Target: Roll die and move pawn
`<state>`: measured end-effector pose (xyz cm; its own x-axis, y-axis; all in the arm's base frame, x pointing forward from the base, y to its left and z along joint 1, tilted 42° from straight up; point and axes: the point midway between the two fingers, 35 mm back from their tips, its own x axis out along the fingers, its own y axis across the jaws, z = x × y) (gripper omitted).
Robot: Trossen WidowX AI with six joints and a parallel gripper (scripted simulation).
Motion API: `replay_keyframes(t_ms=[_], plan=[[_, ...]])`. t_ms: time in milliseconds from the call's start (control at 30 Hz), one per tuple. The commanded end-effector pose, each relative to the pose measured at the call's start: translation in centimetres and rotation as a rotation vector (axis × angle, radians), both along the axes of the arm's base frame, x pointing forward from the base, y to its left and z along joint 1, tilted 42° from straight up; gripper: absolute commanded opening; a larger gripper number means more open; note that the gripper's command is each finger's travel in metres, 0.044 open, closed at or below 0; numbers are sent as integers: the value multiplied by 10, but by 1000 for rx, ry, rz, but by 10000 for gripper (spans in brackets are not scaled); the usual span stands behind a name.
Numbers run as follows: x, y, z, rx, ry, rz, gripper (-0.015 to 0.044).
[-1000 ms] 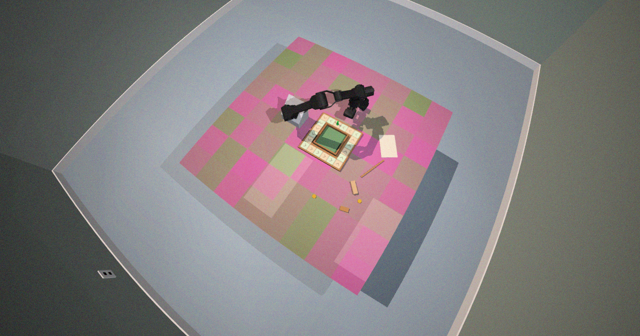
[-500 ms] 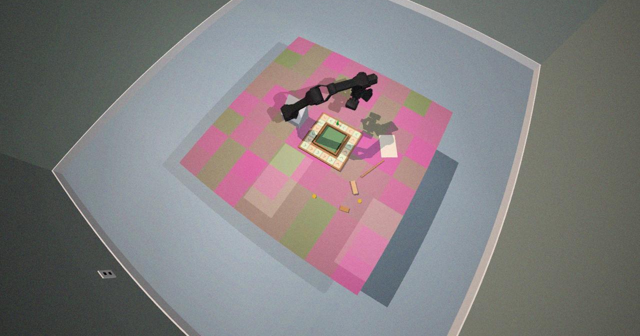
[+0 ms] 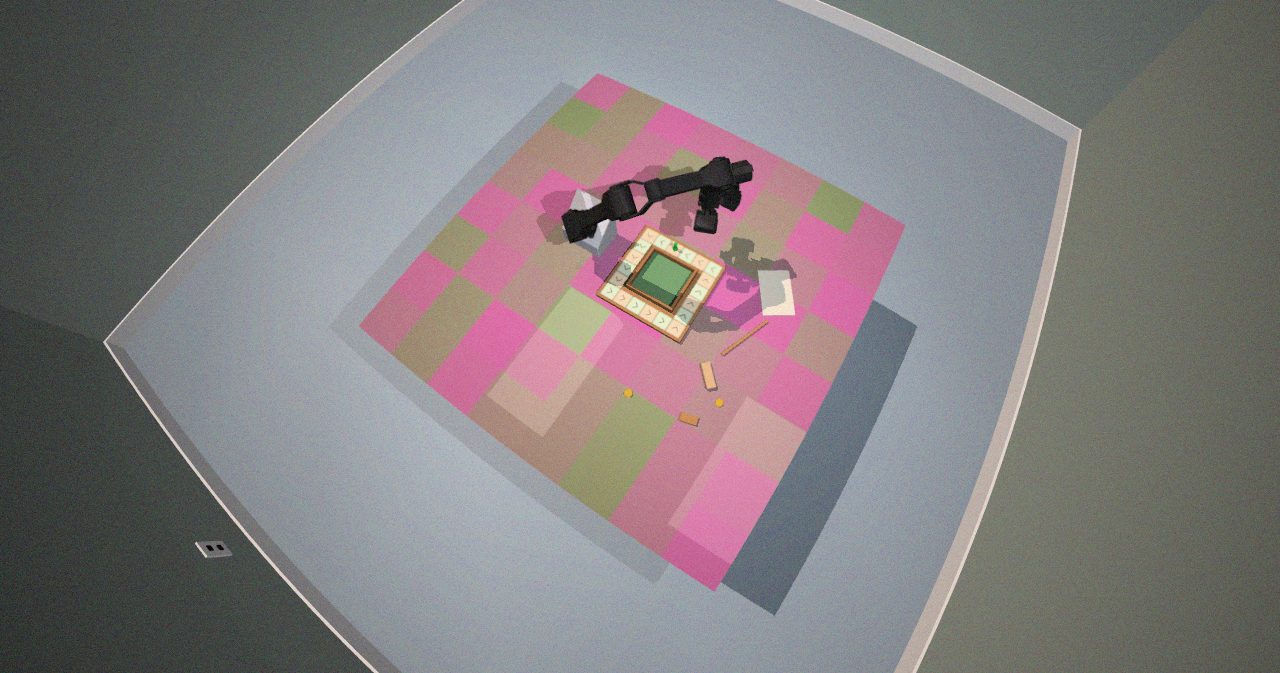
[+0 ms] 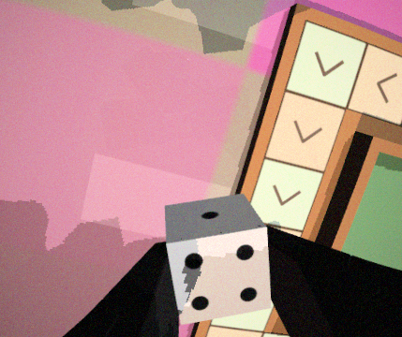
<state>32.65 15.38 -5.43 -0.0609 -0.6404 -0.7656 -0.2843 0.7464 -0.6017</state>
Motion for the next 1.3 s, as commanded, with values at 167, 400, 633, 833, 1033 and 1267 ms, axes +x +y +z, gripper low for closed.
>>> replay_keyframes(t_ms=[167, 400, 633, 833, 1033, 1267], plan=[[-1, -33, 20, 8, 148, 173, 0], [-4, -59, 37, 19, 267, 315, 0], [-13, -86, 53, 35, 382, 444, 0], [-23, -108, 64, 46, 480, 554, 0], [-32, -129, 74, 47, 583, 674, 0], [-45, -152, 83, 48, 706, 811, 0]])
